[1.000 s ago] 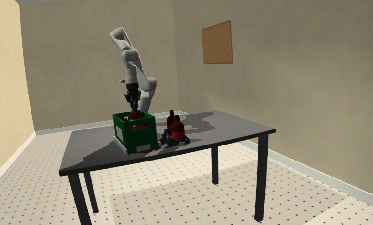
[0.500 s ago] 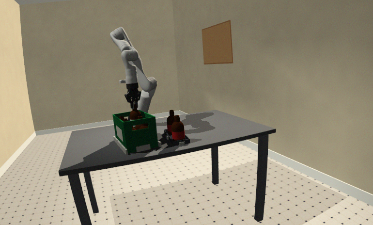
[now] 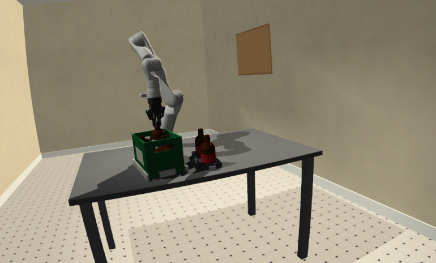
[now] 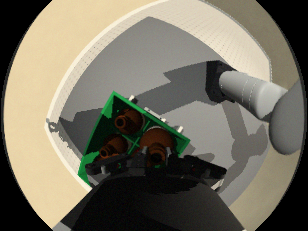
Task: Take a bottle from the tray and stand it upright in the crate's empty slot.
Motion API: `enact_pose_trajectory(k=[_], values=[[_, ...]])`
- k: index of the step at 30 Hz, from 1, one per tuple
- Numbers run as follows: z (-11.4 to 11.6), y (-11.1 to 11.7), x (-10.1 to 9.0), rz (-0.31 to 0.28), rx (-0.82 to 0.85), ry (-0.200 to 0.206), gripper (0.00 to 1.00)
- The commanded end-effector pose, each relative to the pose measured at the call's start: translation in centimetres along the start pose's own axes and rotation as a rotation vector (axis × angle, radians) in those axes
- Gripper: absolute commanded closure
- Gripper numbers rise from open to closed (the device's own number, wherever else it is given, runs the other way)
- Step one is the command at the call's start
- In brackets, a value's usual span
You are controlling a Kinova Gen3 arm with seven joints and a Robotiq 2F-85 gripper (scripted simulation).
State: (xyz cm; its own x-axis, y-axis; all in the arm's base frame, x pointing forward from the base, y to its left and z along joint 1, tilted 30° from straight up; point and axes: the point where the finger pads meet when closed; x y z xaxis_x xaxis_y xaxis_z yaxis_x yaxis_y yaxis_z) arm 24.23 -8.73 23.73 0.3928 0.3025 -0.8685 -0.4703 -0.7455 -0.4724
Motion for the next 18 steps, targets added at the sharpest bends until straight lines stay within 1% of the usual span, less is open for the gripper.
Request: enact_pose_trajectory(k=[1, 18], values=[[-0.03, -0.01, -0.02, 0.0, 0.0, 0.001, 1.0], [-0.03, -0.01, 0.45, 0.0, 0.0, 0.001, 1.0]])
Point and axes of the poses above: the point where the finger pads meet when closed, its own x axis out along the fingers, its own z axis across the jaws, y = z × x, and after that the axes turned 6 degrees about -x, right-handed
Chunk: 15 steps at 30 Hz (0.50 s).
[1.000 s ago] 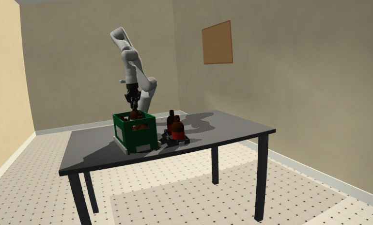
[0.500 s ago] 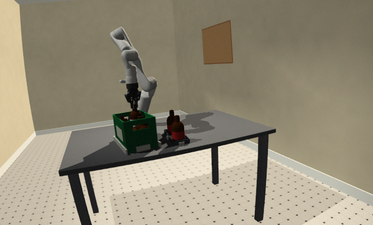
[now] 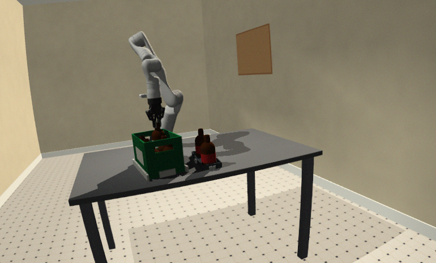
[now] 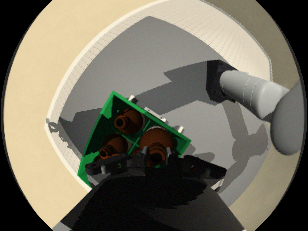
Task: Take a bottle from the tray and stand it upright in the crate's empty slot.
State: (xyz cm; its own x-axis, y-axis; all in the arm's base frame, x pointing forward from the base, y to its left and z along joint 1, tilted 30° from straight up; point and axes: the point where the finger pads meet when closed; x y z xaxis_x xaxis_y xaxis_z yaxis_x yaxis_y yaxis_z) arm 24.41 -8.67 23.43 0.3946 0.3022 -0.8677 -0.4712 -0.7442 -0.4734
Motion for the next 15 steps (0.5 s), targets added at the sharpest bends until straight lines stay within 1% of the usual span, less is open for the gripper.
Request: enact_pose_trajectory(k=[1, 15], values=[[0.0, 0.0, 0.2, 0.001, -0.001, -0.001, 1.0], [0.0, 0.0, 1.5, 0.001, -0.001, -0.001, 1.0]])
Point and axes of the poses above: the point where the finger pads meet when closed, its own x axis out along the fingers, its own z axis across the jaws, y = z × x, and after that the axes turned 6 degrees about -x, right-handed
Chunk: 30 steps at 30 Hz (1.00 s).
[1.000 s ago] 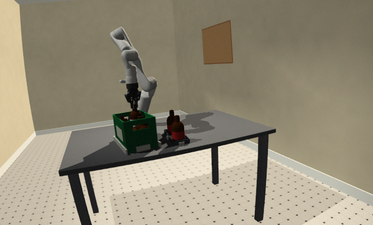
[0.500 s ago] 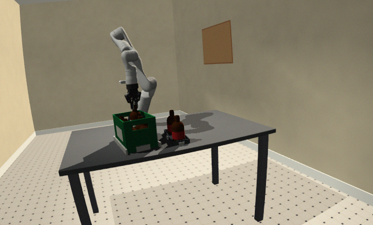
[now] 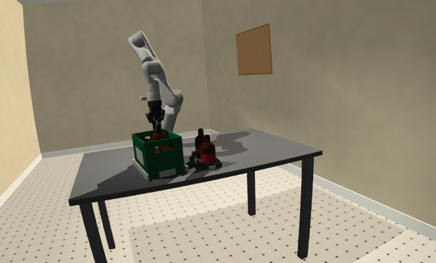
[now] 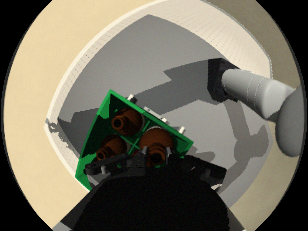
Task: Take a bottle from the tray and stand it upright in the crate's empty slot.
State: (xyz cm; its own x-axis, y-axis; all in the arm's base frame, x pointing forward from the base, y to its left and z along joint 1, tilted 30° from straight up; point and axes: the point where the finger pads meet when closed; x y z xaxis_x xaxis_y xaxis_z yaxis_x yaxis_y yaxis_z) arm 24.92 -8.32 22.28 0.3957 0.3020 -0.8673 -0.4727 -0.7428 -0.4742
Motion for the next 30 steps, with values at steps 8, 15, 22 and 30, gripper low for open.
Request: enact_pose_trajectory(k=[8, 15, 22, 30], values=[[0.1, -0.1, 1.1, 0.001, -0.003, -0.002, 1.0], [0.1, -0.1, 1.7, 0.001, -0.003, -0.002, 1.0], [0.1, -0.1, 2.1, 0.001, -0.003, -0.002, 1.0], [0.1, -0.1, 2.3, 0.001, -0.004, -0.002, 1.0]])
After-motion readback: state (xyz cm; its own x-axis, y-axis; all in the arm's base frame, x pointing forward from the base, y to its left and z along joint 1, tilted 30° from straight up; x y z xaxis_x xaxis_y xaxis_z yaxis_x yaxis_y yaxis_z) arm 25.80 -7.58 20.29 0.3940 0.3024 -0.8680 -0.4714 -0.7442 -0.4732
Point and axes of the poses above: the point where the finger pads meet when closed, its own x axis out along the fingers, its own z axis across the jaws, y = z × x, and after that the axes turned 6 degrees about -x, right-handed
